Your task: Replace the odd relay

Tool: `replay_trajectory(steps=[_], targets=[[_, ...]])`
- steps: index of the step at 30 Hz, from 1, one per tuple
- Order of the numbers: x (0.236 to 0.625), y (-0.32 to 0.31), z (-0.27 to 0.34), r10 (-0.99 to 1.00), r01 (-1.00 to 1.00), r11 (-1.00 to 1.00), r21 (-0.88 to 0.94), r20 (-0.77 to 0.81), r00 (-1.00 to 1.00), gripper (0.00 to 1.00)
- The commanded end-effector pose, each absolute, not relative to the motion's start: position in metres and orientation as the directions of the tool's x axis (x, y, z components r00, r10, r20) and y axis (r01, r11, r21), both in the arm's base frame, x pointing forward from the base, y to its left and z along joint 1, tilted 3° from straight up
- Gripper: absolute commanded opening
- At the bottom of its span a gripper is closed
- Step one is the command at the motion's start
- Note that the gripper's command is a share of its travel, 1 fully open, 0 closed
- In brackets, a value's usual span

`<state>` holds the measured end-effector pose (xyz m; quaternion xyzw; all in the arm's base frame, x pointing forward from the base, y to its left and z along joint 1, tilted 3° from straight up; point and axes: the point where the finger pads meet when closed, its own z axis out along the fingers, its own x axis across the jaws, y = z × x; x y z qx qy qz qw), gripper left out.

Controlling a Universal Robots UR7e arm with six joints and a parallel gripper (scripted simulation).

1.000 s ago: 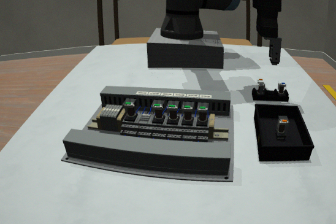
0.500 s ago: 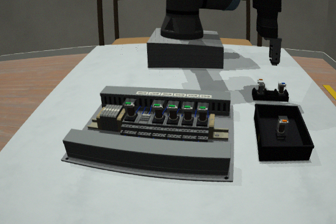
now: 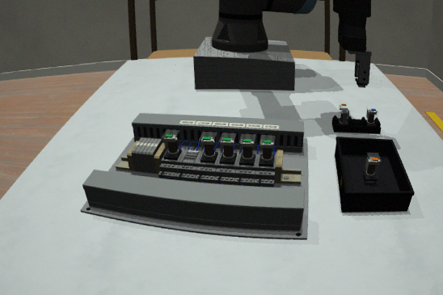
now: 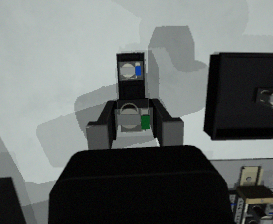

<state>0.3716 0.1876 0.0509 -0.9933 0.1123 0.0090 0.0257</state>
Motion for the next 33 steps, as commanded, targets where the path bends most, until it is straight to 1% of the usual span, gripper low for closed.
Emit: replay_trajectory(steps=[1, 33], targets=[[0.3720, 0.1877, 0.0500, -0.223, -0.223, -0.973, -0.049, -0.023, 0.975, 0.00], [0.3720, 0.1877, 0.0488, -0.237, -0.238, -0.970, -0.049, -0.023, 0.971, 0.00]])
